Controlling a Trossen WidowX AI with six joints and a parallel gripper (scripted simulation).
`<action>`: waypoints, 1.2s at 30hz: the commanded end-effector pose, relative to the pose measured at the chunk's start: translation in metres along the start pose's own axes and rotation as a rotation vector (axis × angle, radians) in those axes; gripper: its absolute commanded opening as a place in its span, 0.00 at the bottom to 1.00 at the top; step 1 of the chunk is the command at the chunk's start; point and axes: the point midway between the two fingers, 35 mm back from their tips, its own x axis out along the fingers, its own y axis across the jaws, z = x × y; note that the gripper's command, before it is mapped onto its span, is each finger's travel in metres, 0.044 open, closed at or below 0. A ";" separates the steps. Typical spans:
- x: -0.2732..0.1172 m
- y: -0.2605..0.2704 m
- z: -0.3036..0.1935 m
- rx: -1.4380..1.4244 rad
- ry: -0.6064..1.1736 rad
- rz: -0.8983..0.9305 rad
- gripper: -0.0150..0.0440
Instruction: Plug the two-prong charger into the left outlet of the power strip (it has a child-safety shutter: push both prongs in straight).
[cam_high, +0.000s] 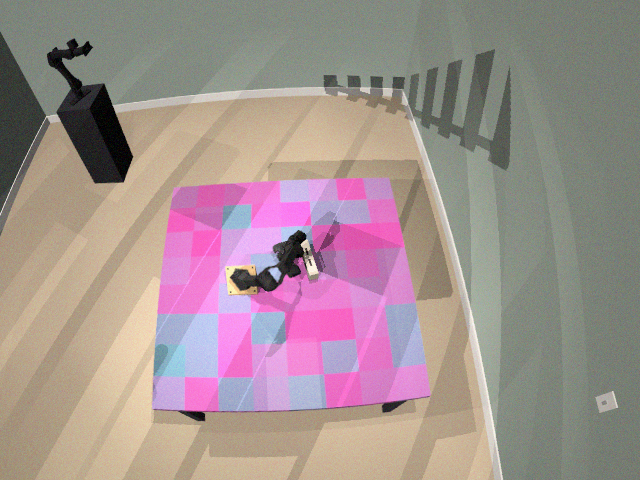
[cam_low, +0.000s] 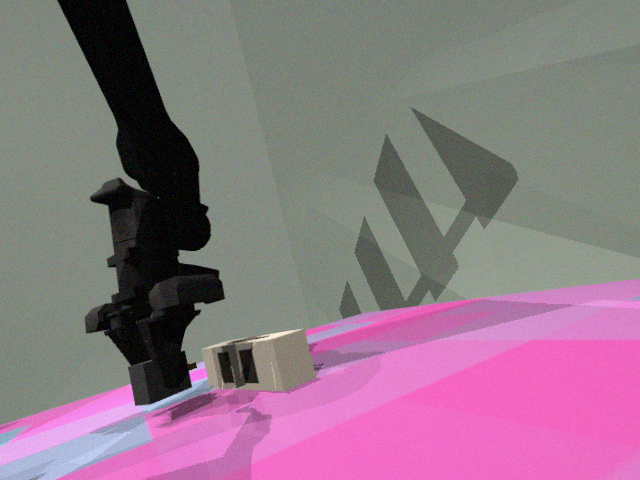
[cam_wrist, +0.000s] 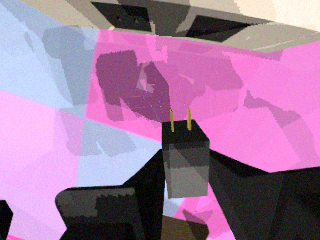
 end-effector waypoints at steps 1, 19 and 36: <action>0.001 0.009 0.003 0.027 -0.003 0.006 0.25; 0.013 0.040 0.010 0.168 0.002 0.015 0.25; 0.013 0.041 0.029 0.192 0.002 0.016 0.25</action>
